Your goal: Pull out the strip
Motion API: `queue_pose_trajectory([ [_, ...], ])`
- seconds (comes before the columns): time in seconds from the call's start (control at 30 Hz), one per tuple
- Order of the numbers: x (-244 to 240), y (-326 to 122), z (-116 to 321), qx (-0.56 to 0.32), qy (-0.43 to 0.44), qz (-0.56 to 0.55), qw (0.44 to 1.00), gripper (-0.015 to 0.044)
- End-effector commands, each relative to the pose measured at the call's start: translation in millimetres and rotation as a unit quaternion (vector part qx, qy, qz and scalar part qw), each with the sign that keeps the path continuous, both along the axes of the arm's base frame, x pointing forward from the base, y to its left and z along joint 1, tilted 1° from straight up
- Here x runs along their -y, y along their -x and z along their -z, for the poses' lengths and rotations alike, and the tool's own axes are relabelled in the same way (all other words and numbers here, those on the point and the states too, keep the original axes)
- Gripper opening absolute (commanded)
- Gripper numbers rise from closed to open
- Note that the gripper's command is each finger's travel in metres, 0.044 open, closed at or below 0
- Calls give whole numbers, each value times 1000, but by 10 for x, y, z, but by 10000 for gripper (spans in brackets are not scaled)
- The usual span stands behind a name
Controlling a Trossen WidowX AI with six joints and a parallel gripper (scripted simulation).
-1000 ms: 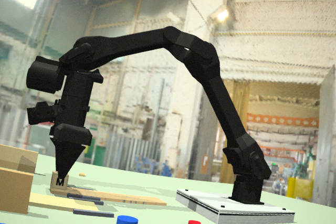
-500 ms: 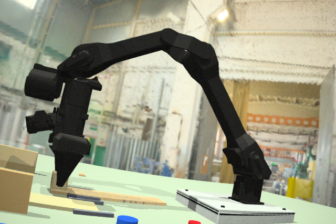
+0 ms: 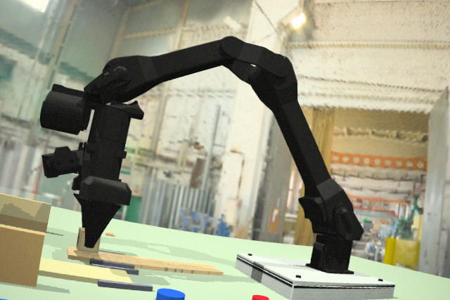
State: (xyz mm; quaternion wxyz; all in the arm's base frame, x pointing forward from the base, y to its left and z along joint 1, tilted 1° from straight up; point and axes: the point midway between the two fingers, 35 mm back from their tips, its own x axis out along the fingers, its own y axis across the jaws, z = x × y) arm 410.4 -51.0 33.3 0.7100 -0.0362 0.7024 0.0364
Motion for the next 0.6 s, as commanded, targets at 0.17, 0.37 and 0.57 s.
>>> queue_pose_trajectory([
  [0.17,-37,307,-253,4,0,1,1000,0],
  [0.37,-59,486,-347,3,0,1,1000,0],
  [0.57,-78,637,-353,3,0,1,1000,0],
])
